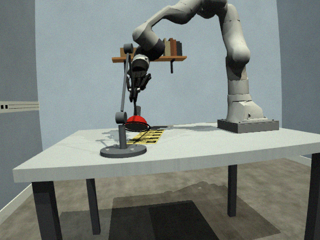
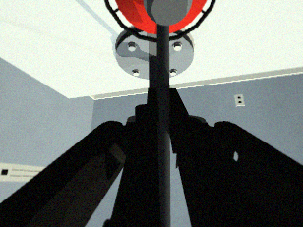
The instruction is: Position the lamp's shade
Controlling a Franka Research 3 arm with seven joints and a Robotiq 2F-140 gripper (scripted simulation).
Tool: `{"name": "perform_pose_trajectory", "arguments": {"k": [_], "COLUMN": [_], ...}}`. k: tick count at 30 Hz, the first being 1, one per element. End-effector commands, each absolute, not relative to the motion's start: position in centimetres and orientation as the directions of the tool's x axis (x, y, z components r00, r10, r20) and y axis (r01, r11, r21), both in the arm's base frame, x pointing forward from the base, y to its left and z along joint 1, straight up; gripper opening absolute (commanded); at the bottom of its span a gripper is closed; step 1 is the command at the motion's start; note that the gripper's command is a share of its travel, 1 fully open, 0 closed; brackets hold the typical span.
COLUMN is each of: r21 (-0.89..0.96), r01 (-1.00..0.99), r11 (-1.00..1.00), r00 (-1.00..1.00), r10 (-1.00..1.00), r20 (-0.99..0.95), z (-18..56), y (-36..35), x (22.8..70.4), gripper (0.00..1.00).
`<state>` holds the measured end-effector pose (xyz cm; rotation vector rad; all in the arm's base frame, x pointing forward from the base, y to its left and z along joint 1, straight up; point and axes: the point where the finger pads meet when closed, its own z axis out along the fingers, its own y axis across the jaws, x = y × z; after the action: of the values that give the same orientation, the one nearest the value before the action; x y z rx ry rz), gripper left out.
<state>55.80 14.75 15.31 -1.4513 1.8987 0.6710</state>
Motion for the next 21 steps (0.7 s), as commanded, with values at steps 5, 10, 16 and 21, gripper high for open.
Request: {"name": "perform_pose_trajectory", "arguments": {"k": [5,10,16,21], "r21": [0.001,0.001,0.001,0.001], "r01": [-0.968,-0.969,-0.970,-0.969], "r11": [0.252,0.248,0.245,0.245], "r00": [-0.167,-0.164,-0.162,-0.162], "r10": [-0.638,-0.639,-0.640,-0.640], "r20": [-0.751,-0.751,-0.751,-0.751], "z": [15.3,15.2,15.2,15.2], "y": [12.4,11.2,10.5,10.3], "x": [55.6,55.4,55.3,55.3], "gripper": [0.10,0.10,0.10,0.10]}}
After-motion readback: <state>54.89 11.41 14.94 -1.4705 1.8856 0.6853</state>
